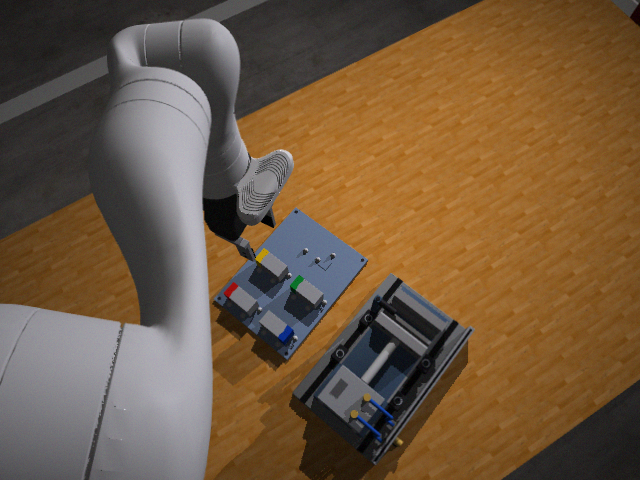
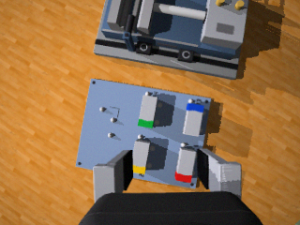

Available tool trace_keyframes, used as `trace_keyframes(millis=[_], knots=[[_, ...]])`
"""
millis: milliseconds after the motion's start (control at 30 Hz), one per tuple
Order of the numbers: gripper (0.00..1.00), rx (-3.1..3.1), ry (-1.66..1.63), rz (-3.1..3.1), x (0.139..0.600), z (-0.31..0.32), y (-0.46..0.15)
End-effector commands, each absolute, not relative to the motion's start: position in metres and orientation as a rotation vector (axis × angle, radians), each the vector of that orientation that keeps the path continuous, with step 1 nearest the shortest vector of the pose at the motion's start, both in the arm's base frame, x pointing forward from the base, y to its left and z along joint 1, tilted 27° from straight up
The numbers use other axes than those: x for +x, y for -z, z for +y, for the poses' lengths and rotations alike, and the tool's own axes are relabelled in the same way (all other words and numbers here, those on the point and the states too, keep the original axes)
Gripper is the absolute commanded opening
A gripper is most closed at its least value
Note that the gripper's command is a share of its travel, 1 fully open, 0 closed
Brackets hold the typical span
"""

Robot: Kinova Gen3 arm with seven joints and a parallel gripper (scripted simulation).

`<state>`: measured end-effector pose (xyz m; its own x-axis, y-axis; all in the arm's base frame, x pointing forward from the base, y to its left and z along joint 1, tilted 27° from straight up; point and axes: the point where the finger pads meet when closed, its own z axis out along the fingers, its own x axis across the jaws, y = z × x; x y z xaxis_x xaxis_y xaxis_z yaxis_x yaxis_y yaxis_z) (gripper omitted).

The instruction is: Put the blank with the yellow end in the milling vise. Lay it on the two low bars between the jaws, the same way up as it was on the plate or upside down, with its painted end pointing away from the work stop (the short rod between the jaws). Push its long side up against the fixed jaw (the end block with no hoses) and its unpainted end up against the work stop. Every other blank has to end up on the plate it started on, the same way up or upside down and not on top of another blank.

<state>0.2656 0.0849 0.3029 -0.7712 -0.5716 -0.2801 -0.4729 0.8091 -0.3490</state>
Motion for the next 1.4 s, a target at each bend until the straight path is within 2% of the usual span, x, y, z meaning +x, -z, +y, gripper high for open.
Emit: trace_keyframes(millis=[0,567,1367], knots=[[1.00,-0.834,0.373,2.609,0.2650,0.0858,-0.3020],[1.00,-0.526,0.308,2.667,0.2647,0.0856,-0.3048],[1.00,-0.533,0.307,2.666,0.2643,0.0861,-0.3047]])
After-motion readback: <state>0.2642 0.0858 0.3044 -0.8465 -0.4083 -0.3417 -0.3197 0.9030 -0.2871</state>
